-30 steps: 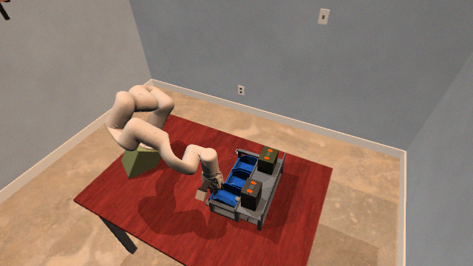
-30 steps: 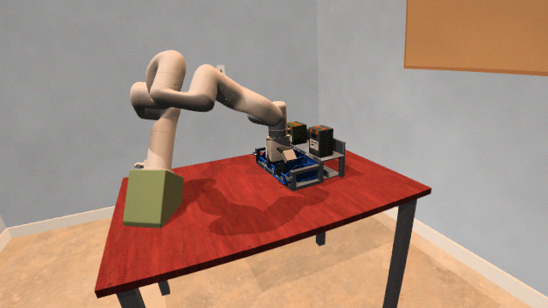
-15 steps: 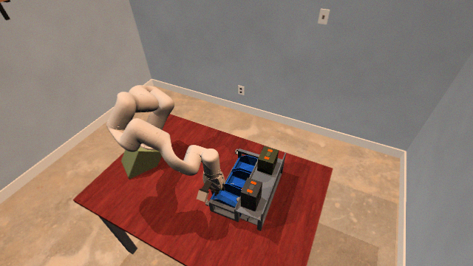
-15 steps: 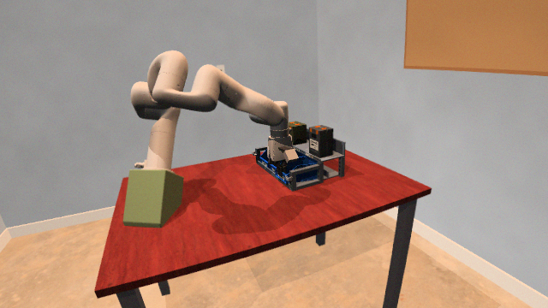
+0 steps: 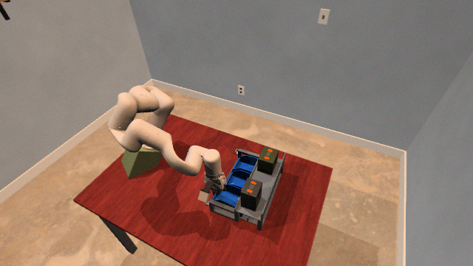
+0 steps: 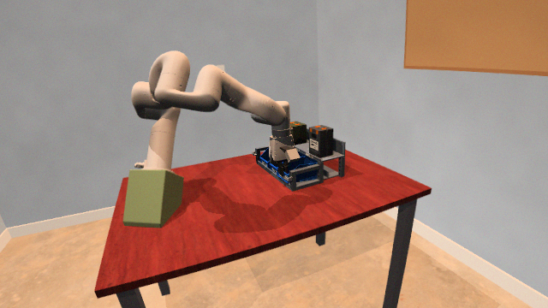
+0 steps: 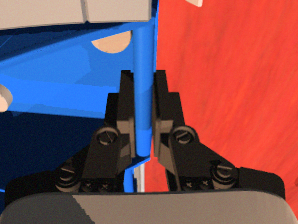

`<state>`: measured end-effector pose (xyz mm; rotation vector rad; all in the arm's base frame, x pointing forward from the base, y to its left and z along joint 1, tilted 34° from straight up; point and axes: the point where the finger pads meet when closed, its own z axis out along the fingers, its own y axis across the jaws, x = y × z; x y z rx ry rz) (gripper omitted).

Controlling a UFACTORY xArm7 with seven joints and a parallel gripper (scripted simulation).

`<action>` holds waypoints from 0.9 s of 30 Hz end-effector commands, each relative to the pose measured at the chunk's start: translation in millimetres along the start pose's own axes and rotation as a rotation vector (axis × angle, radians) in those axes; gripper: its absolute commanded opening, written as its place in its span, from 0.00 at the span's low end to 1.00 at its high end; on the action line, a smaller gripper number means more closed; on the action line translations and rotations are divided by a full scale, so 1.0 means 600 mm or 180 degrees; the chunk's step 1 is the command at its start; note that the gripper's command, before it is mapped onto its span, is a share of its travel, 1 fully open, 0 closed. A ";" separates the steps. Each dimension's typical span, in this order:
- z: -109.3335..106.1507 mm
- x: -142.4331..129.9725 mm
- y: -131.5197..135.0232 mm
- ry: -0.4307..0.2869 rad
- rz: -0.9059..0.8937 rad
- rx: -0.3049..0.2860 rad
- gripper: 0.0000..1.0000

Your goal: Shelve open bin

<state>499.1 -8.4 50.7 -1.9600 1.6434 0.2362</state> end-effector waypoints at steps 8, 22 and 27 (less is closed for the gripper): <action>-0.003 0.001 -0.015 0.0006 -0.0001 0.0013 0.00; -0.003 0.001 -0.031 0.0006 -0.0001 0.0013 0.00; -0.003 0.001 -0.031 0.0006 -0.0001 0.0013 0.00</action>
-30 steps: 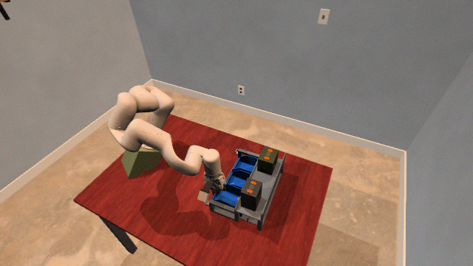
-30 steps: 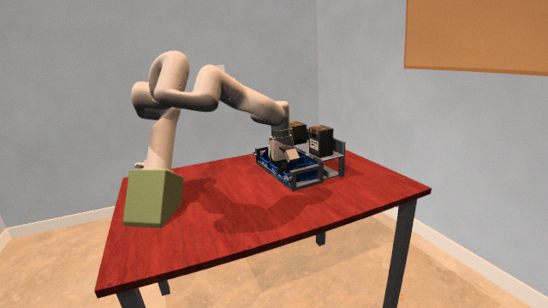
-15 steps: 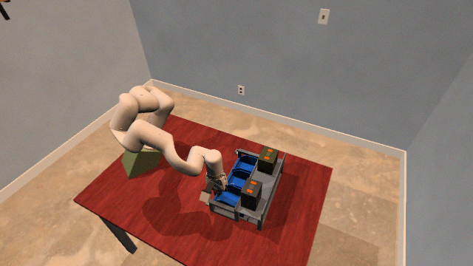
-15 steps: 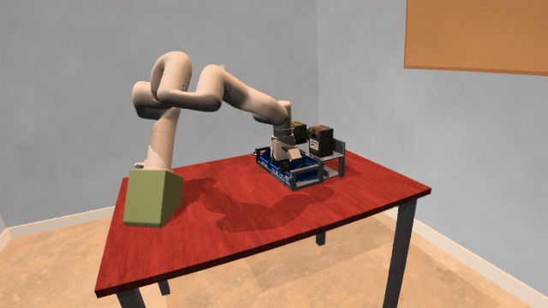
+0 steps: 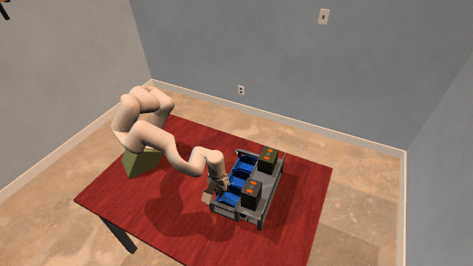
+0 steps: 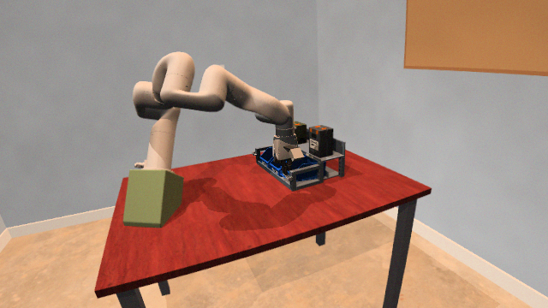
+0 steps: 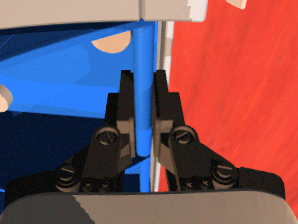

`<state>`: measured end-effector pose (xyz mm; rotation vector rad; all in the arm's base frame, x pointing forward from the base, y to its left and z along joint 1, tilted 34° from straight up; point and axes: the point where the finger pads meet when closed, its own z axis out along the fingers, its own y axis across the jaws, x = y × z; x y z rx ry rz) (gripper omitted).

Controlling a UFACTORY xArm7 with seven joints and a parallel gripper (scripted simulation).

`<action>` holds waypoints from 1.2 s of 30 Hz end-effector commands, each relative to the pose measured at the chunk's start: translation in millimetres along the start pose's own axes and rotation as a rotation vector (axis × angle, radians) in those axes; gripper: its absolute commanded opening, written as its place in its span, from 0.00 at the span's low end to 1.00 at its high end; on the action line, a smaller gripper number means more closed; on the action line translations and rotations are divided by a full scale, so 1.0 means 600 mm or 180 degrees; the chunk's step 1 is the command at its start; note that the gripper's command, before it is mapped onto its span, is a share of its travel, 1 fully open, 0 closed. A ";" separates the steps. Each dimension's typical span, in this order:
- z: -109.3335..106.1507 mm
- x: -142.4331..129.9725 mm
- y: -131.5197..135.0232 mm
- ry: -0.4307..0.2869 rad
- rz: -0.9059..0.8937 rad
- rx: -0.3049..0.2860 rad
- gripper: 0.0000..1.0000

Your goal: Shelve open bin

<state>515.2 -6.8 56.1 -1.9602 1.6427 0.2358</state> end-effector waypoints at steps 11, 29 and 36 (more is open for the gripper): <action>-0.003 0.001 -0.017 0.0006 0.0001 0.0012 0.00; 0.010 0.001 -0.016 0.0006 0.0001 0.0013 0.00; 0.010 0.001 -0.016 0.0006 0.0001 0.0013 0.00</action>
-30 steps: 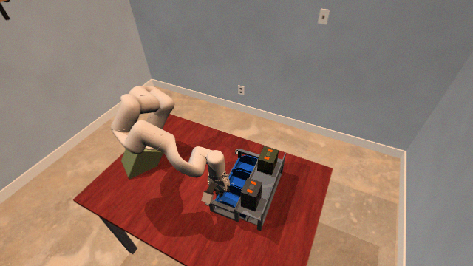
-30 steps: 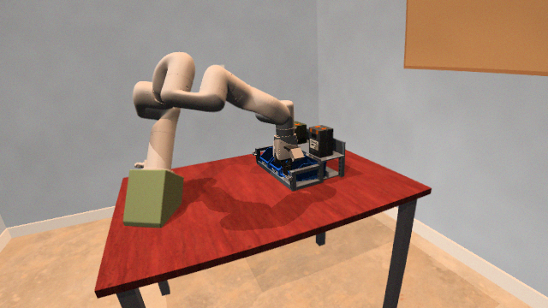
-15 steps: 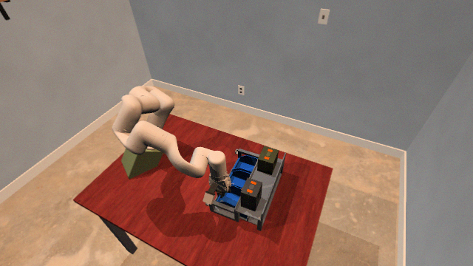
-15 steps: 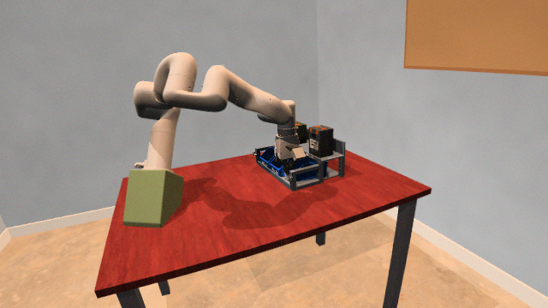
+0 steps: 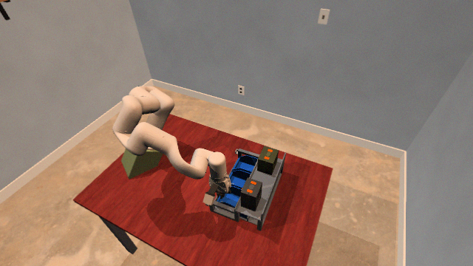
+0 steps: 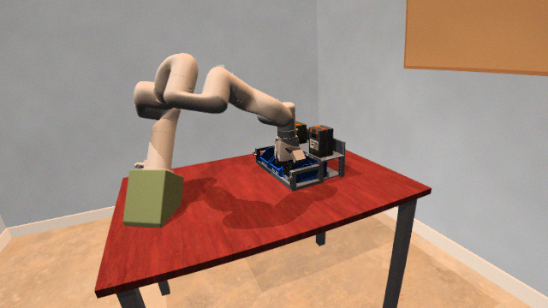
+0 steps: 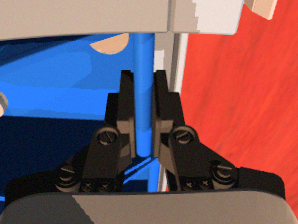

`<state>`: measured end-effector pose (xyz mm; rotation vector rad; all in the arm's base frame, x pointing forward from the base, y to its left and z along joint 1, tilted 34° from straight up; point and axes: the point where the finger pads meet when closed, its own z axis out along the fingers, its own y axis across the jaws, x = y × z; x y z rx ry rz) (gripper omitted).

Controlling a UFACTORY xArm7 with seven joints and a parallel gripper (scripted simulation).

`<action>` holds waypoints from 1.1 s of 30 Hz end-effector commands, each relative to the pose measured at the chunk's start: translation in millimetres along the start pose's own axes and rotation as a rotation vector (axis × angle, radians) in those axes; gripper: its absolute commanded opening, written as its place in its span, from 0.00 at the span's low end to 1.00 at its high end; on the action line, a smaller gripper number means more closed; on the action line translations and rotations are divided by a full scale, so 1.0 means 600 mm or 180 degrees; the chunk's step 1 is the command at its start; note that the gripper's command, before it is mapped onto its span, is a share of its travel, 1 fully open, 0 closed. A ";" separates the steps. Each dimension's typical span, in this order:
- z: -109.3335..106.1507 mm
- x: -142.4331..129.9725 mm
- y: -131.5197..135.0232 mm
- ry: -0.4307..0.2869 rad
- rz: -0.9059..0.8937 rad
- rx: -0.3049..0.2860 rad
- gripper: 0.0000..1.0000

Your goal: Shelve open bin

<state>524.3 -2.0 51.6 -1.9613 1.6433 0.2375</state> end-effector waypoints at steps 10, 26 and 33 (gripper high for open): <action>0.010 0.001 -0.004 0.0006 0.0000 0.0020 0.00; 0.015 0.001 -0.004 0.0006 -0.0001 0.0023 0.00; 0.015 0.001 -0.004 0.0006 -0.0001 0.0023 0.00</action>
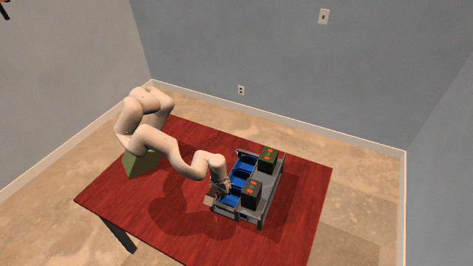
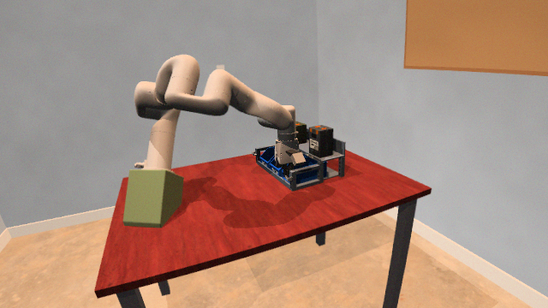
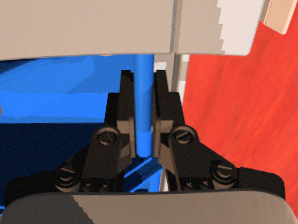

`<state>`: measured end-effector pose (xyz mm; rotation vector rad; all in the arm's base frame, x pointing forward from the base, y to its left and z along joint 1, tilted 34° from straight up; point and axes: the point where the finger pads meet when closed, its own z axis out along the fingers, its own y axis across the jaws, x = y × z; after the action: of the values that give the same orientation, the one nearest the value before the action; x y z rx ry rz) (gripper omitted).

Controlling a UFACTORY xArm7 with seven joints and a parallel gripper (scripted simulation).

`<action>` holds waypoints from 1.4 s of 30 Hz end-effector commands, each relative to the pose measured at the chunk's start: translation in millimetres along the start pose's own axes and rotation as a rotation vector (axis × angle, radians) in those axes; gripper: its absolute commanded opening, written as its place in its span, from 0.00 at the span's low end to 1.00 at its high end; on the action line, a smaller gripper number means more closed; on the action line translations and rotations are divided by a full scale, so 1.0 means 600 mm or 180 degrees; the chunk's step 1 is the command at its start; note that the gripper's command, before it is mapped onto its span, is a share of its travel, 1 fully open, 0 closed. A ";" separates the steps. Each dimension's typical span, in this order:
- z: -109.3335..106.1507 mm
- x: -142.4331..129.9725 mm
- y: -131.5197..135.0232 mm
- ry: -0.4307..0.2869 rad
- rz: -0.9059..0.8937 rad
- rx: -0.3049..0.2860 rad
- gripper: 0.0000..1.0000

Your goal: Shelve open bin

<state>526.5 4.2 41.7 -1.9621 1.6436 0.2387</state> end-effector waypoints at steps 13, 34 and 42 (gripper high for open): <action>-0.004 0.001 -0.004 0.0006 0.0000 0.0020 1.00; -0.004 0.001 -0.004 0.0006 0.0000 0.0022 1.00; -0.004 0.001 -0.004 0.0006 0.0000 0.0022 1.00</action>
<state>527.4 3.9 42.7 -1.9601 1.6429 0.2358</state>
